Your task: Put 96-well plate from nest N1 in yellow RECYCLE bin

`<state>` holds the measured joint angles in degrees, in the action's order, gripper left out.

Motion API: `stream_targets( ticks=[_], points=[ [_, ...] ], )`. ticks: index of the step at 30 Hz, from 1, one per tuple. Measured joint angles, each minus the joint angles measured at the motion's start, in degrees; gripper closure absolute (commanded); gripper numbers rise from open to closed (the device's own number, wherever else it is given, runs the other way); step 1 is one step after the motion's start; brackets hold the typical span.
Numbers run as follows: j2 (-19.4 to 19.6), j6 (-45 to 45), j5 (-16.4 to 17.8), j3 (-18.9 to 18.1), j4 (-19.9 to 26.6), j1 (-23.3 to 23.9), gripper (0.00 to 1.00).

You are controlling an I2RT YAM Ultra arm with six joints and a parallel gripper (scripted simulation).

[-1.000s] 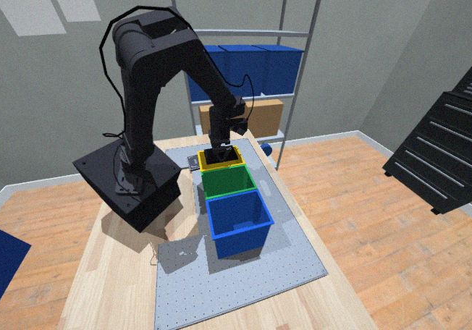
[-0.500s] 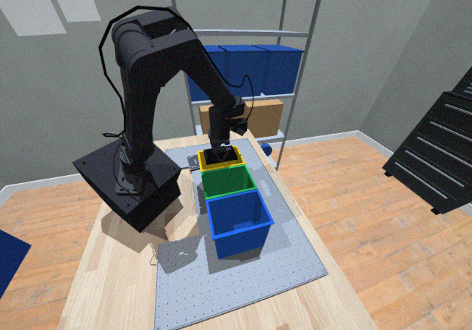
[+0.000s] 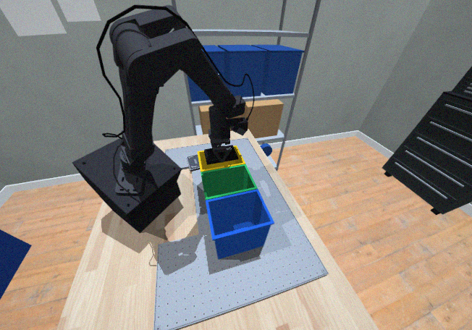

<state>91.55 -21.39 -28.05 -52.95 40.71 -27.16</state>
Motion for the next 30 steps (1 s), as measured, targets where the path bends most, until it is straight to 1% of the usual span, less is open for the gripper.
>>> stream_targets(
  ticks=[8, 14, 19, 30],
  points=[
    [0.57, 0.17, 0.07, 0.87, -0.70, 0.13, 1.00],
    [0.61, 0.76, 0.07, 1.07, -2.34, 0.74, 1.00],
    [1.99, 0.92, 0.17, 1.11, -2.67, 0.74, 1.00],
    [2.03, 1.60, 0.28, 1.79, -4.37, 1.51, 1.00]
  ],
)
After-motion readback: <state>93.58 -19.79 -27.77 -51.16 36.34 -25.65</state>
